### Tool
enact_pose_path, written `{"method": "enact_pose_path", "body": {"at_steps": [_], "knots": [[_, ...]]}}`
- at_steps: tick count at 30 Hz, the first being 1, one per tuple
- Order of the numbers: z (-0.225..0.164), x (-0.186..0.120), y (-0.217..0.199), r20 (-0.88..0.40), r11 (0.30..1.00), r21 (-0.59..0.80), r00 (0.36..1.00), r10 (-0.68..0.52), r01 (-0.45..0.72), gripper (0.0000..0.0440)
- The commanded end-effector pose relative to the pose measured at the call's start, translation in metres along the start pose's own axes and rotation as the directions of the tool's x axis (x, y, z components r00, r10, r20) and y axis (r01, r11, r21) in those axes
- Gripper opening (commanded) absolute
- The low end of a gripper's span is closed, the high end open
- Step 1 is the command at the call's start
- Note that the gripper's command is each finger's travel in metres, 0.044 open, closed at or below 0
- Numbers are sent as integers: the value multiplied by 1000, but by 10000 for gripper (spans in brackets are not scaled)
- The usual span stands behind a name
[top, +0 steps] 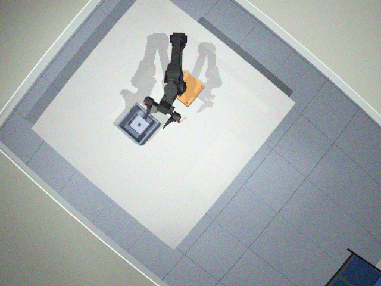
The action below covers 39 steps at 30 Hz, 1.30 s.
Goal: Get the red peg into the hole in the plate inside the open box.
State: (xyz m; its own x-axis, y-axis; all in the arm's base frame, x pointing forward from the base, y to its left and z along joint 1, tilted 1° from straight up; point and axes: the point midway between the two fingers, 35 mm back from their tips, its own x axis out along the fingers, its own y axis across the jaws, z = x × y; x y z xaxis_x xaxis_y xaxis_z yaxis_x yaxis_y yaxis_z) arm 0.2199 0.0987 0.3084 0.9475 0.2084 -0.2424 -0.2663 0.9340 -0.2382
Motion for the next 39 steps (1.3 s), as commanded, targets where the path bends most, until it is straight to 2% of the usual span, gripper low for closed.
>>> {"method": "enact_pose_path", "body": {"at_steps": [1, 10, 18, 28, 39], "knots": [[-21, 6, 7, -104, 994, 110, 994, 33, -21, 440], [-67, 11, 22, -324, 947, 320, 942, 89, 20, 440], [-107, 7, 35, -511, 880, 453, 850, 129, 140, 440], [-152, -5, 54, -720, 780, 512, 675, 161, 360, 440], [-192, -13, 80, -879, 668, 436, 443, 174, 602, 440]]}}
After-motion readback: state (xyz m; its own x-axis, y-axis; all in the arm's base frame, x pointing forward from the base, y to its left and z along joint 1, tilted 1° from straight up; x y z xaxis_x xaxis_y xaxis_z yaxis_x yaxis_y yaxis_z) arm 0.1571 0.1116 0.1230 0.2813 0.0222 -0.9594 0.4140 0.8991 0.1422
